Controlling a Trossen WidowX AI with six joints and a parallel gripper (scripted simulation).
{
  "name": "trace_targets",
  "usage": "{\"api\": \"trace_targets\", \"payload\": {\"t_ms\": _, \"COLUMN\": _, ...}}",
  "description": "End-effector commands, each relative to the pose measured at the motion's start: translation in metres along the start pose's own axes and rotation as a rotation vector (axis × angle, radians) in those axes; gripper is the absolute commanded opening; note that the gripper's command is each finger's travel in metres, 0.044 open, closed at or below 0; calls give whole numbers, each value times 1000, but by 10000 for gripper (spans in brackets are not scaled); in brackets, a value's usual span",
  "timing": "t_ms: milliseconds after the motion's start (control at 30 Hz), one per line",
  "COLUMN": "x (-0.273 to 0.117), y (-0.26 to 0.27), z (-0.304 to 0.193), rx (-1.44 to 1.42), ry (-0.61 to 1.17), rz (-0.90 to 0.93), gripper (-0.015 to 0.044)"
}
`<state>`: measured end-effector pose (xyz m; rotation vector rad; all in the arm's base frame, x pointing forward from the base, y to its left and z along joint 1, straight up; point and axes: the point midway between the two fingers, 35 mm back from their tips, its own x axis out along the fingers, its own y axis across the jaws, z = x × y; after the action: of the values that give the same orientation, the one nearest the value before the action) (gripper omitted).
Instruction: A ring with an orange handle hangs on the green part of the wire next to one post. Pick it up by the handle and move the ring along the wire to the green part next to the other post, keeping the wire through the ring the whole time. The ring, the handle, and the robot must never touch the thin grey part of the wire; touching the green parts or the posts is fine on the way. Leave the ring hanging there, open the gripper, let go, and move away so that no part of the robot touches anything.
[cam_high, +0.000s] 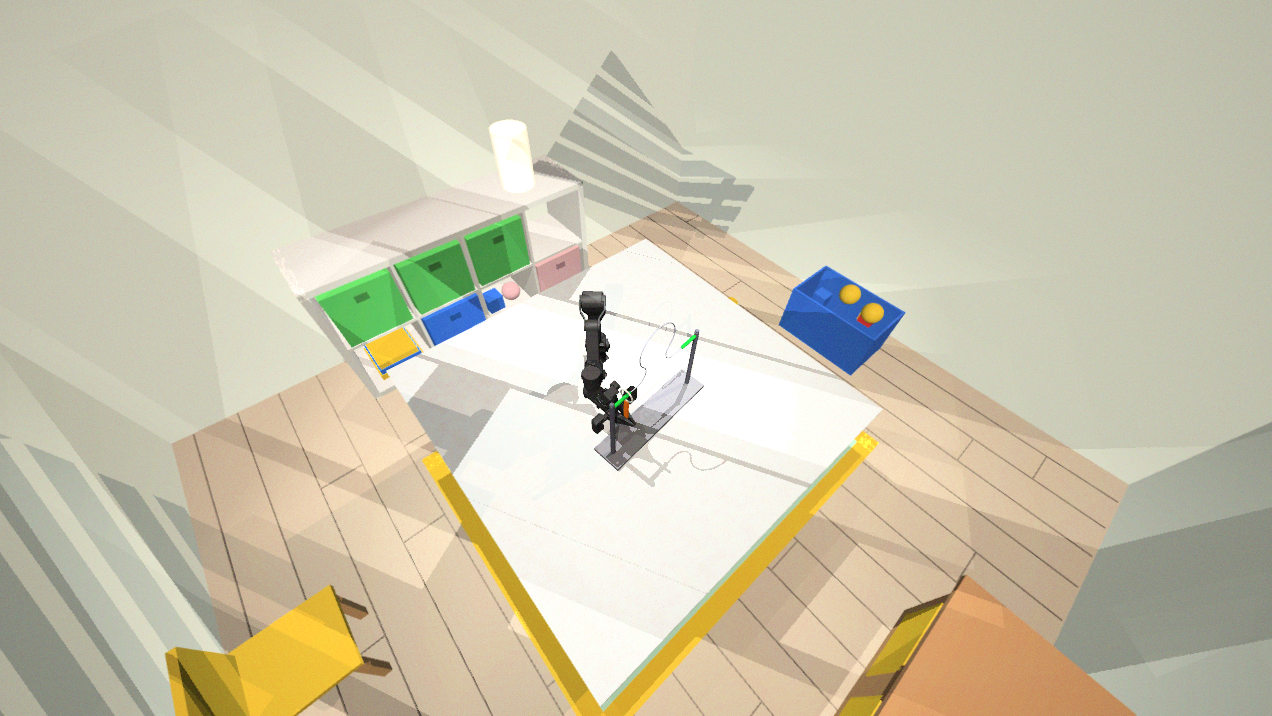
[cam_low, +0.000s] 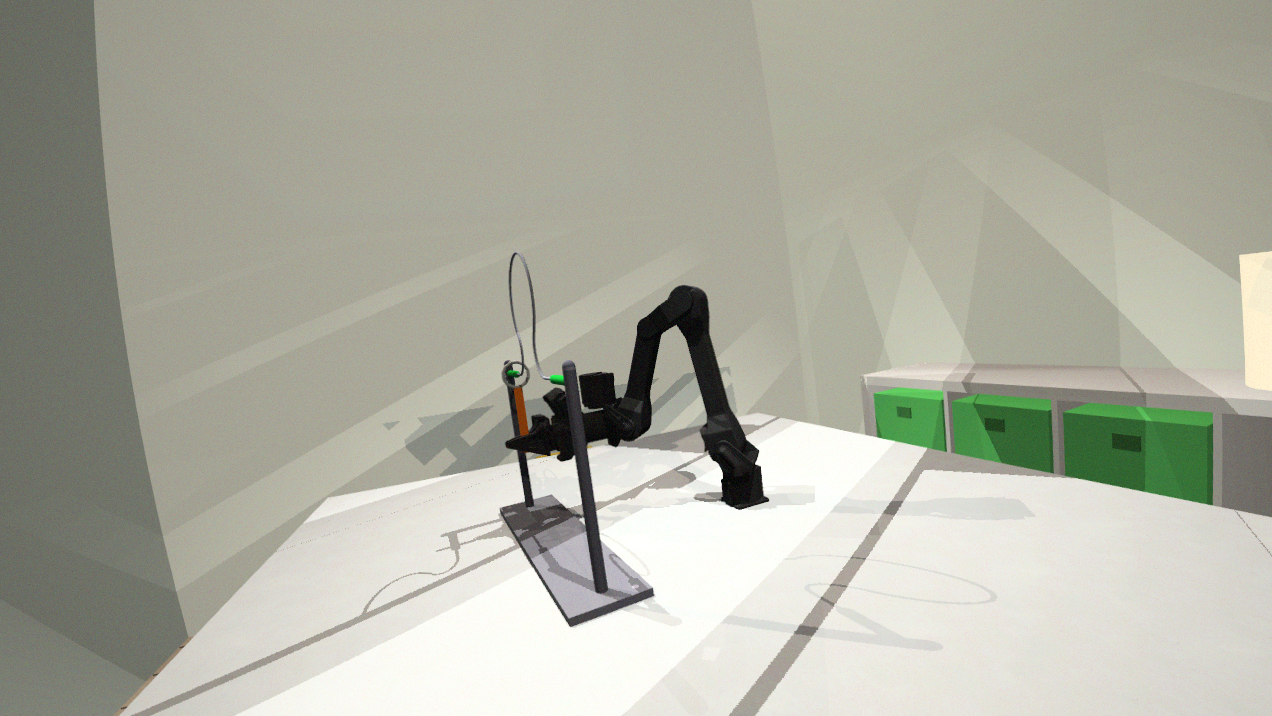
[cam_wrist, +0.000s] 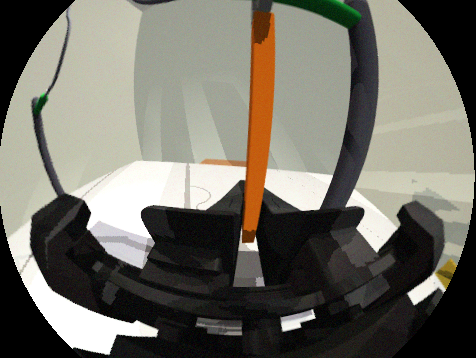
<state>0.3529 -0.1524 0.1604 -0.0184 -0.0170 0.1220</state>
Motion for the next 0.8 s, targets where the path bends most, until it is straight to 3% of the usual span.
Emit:
{"api": "trace_targets", "payload": {"t_ms": 0, "x": 0, "y": -1, "z": 1, "rx": 3, "ry": -1, "rz": -3, "gripper": -150}}
{"api": "trace_targets", "payload": {"t_ms": 767, "x": 0, "y": 17, "z": 1, "rx": 7, "ry": 0, "rz": -2, "gripper": -150}}
